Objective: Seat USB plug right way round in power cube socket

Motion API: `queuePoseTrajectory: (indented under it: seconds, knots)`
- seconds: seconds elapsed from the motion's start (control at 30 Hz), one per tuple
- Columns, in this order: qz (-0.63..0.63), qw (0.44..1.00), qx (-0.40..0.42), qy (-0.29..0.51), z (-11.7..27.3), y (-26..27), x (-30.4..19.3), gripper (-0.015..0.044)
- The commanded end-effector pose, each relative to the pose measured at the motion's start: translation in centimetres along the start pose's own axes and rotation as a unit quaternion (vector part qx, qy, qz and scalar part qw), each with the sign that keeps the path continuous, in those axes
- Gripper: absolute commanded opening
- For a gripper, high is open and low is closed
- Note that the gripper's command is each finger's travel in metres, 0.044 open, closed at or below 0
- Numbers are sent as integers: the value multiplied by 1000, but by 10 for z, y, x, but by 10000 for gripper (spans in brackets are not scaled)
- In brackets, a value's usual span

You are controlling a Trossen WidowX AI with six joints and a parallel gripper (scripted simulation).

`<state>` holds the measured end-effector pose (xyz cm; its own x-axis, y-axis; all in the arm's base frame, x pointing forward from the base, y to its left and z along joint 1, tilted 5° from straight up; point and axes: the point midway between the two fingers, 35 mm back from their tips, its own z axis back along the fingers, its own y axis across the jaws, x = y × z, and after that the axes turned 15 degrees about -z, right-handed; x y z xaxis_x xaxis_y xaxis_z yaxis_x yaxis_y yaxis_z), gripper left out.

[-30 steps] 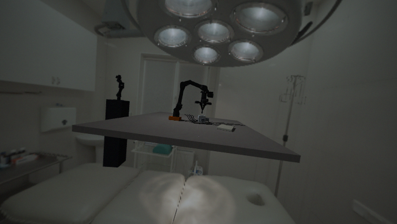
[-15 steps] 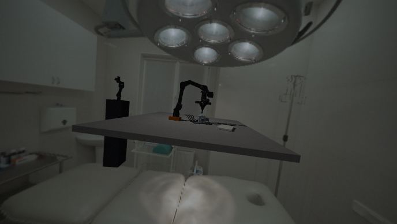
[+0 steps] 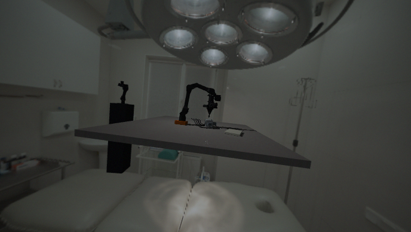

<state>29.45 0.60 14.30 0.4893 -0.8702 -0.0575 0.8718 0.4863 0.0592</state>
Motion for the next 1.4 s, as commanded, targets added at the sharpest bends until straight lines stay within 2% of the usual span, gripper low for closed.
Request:
queuePoseTrajectory:
  seconds: [0.0,0.67,1.37]
  knots:
    - [55,998,0,0,0,0,0,0]
    - [312,950,0,0,0,0,0,0]
    - [558,830,0,0,0,0,0,0]
